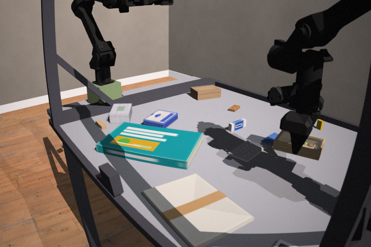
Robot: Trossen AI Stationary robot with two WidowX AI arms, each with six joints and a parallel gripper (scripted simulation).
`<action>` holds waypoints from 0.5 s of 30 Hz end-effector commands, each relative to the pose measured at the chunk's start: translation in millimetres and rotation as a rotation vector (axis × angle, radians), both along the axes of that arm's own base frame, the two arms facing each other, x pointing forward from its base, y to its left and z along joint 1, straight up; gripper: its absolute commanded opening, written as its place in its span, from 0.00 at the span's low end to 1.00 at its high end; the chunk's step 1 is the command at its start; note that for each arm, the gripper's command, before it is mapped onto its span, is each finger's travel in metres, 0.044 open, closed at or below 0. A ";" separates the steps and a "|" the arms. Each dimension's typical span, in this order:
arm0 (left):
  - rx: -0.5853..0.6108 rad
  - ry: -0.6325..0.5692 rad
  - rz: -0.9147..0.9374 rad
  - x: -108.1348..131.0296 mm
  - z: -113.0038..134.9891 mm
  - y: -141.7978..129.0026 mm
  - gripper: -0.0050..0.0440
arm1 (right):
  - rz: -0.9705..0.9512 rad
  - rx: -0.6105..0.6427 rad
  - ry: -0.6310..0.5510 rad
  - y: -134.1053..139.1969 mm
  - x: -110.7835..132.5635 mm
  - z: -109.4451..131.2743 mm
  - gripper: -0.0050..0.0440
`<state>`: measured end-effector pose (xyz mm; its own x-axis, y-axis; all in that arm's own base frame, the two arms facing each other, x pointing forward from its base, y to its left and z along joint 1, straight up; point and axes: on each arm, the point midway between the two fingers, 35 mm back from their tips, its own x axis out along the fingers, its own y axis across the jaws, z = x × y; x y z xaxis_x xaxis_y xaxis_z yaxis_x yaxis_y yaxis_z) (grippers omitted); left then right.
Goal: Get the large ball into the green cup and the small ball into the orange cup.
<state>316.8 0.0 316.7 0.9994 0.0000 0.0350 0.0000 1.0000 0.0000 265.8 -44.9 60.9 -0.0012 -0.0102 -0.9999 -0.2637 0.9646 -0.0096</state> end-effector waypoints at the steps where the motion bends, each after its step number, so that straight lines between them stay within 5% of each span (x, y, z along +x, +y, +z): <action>1: 0.000 -0.015 0.000 -1.1 6.1 0.0 0.00 | -0.003 -0.012 0.002 -0.7 6.7 5.5 0.00; 15: 0.000 -0.015 0.000 -1.1 6.1 0.0 0.00 | 0.003 0.017 -0.035 -0.8 0.1 5.8 0.00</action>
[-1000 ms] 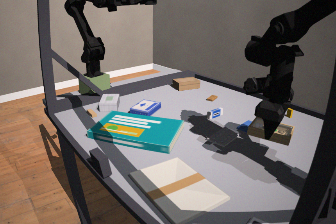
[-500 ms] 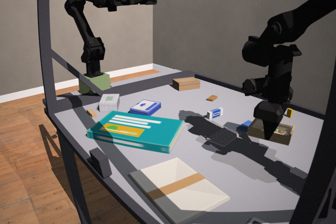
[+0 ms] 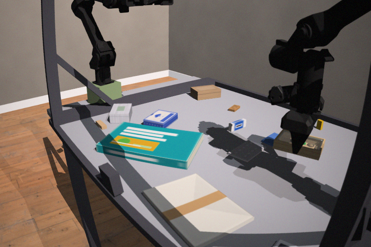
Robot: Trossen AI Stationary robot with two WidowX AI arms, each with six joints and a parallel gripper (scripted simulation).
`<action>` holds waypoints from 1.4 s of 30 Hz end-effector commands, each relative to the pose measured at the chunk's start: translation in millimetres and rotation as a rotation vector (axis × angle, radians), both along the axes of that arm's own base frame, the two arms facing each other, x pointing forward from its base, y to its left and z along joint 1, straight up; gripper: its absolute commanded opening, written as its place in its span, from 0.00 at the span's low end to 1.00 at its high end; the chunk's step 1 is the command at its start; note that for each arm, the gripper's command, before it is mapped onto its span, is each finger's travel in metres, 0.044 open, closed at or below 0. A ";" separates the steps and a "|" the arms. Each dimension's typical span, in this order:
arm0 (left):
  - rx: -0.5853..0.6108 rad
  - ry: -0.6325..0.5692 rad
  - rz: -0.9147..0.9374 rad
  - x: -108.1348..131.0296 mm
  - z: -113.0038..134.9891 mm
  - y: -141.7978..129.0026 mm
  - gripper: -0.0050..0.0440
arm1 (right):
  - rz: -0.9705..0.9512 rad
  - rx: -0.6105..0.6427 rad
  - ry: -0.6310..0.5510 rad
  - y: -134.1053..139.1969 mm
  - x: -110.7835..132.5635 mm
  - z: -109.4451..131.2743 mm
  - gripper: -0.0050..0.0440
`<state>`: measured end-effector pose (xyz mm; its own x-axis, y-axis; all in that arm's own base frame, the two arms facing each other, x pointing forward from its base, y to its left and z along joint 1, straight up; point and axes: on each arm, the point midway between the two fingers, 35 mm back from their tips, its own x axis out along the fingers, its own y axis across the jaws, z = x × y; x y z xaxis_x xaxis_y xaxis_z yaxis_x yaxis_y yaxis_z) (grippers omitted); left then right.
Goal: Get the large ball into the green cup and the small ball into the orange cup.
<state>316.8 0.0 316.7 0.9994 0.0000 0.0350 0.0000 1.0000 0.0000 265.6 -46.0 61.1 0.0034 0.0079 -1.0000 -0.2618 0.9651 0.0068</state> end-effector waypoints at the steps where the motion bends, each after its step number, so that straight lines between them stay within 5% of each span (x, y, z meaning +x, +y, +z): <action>1: 0.000 -0.015 0.000 -1.1 6.1 0.0 0.00 | 0.005 -0.001 -0.030 0.4 0.3 5.6 0.00; 29: 0.000 -0.015 0.000 -1.1 6.1 0.0 0.00 | -0.002 -0.016 -0.028 0.7 0.4 5.6 0.00; 42: 0.000 -0.015 0.000 -1.1 6.1 0.0 0.00 | 0.001 0.158 0.026 -7.7 7.6 4.5 0.00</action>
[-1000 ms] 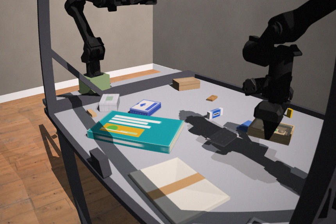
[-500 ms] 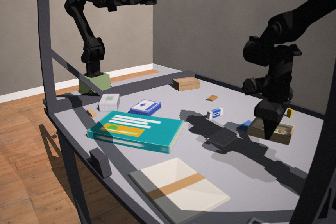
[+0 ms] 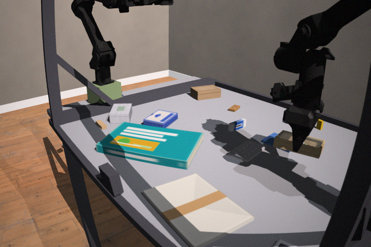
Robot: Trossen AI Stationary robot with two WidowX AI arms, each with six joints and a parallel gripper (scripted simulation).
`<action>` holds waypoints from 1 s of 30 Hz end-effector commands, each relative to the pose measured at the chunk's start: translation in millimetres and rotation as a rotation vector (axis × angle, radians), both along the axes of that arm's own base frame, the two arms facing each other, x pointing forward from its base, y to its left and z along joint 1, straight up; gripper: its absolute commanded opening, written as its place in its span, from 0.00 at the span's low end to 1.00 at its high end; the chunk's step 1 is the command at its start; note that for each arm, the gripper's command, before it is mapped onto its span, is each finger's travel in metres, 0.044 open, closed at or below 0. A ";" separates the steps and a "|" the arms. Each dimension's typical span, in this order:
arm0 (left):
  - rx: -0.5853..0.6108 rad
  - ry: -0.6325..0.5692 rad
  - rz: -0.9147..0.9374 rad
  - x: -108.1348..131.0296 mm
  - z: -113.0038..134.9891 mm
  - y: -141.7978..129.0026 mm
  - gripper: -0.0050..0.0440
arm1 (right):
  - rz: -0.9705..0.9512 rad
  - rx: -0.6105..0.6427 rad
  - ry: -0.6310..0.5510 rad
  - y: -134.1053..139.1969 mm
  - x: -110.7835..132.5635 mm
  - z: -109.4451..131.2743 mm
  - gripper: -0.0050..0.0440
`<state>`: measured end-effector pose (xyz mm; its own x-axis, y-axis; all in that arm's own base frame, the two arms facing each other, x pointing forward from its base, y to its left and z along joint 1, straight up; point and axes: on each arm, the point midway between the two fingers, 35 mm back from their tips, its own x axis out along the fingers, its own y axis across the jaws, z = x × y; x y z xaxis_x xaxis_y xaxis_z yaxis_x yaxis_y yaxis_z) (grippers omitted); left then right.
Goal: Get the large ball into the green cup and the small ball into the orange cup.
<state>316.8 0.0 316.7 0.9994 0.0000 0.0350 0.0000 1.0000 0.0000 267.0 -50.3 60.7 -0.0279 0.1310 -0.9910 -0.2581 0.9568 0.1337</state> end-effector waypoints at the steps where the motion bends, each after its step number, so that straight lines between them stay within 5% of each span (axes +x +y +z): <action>1: 0.000 -0.015 0.000 -1.1 6.1 0.0 0.00 | 0.002 0.051 -0.001 -4.0 6.3 4.6 0.00; 21: 0.000 -0.015 0.000 -1.1 6.1 0.0 0.00 | 0.015 0.034 0.250 -2.6 15.3 0.7 0.00; 30: 0.000 -0.015 0.000 -1.1 6.1 0.0 0.00 | 0.015 0.040 0.252 -3.2 15.5 0.6 0.00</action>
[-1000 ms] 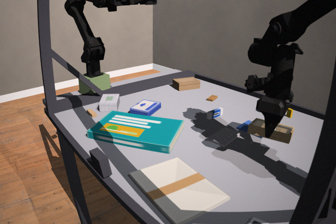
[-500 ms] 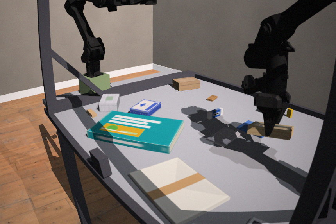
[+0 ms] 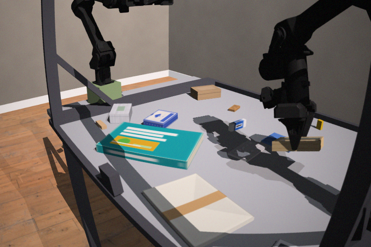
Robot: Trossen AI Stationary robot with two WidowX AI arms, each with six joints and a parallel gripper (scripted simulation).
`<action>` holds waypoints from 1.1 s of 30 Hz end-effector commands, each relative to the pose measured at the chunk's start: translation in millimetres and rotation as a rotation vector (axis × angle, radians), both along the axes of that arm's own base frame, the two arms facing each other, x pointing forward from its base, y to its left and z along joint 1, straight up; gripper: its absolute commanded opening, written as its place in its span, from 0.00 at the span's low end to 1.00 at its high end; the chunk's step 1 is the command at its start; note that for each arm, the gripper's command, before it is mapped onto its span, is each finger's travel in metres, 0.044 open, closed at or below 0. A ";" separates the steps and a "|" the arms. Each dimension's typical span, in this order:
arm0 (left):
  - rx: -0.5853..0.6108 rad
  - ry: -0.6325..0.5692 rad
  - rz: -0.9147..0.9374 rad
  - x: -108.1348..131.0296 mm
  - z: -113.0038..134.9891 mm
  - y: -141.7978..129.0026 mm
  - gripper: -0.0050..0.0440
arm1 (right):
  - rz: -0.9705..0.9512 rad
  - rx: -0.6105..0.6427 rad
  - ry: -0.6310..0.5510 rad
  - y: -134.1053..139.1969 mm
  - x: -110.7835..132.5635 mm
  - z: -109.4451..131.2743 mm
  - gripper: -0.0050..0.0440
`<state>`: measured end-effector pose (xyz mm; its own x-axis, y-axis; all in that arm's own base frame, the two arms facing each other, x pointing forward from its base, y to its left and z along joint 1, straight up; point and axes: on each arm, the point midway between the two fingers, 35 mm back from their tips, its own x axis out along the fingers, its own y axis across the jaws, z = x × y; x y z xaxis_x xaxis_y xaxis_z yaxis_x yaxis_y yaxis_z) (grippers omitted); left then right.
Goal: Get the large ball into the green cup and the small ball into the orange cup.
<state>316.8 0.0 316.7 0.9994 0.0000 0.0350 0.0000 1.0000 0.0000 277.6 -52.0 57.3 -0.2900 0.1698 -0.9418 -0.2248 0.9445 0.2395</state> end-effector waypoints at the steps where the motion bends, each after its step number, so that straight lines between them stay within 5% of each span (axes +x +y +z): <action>1: 0.000 -0.015 0.000 -1.1 6.1 0.0 0.00 | -0.002 -0.002 -0.015 -1.6 5.0 4.1 0.00; 33: 0.000 -0.015 0.000 -1.1 6.1 0.0 0.00 | -0.001 -0.177 -0.313 6.3 -10.9 9.4 0.00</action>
